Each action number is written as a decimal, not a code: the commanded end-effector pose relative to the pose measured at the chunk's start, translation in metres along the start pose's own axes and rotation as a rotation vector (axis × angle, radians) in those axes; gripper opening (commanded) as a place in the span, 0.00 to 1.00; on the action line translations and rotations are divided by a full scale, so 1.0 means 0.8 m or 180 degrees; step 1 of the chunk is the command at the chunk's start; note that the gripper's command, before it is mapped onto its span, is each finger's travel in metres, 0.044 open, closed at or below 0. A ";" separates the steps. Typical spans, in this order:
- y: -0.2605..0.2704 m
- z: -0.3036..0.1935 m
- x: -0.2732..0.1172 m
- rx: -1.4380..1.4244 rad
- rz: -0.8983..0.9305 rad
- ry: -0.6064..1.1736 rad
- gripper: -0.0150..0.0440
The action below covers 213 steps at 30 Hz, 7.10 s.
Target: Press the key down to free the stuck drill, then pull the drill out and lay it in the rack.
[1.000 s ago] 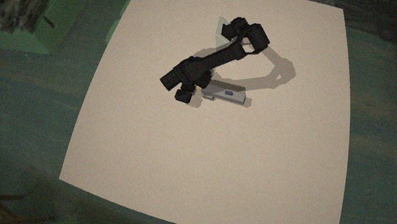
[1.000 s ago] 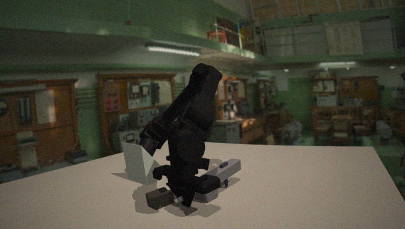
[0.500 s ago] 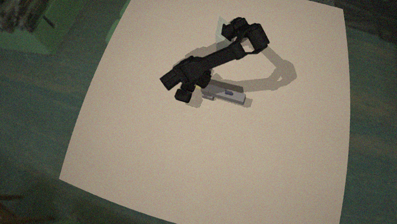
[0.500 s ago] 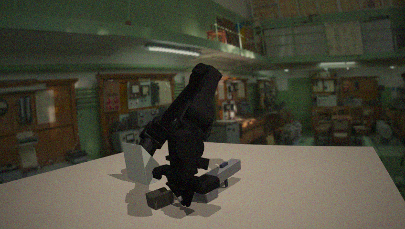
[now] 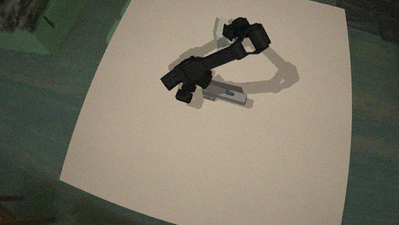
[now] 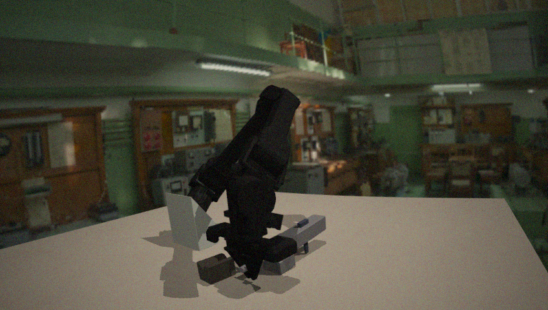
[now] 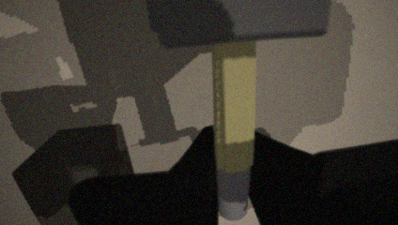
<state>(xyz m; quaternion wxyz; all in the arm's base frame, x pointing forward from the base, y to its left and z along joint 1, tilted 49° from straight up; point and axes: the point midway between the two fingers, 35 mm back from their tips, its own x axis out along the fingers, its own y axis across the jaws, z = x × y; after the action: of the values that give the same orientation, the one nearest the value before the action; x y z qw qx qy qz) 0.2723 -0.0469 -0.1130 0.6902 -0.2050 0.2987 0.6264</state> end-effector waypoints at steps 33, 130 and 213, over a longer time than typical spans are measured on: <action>0.001 -0.006 0.000 -0.0005 -0.0010 -0.0006 0.25; 0.005 -0.082 -0.020 -0.0007 -0.0014 0.0010 0.25; 0.034 -0.087 -0.052 -0.0003 -0.0011 0.0016 0.25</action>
<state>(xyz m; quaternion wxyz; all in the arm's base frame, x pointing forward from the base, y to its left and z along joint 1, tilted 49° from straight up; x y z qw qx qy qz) 0.2395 -0.1193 -0.1348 0.6921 -0.2040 0.2991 0.6244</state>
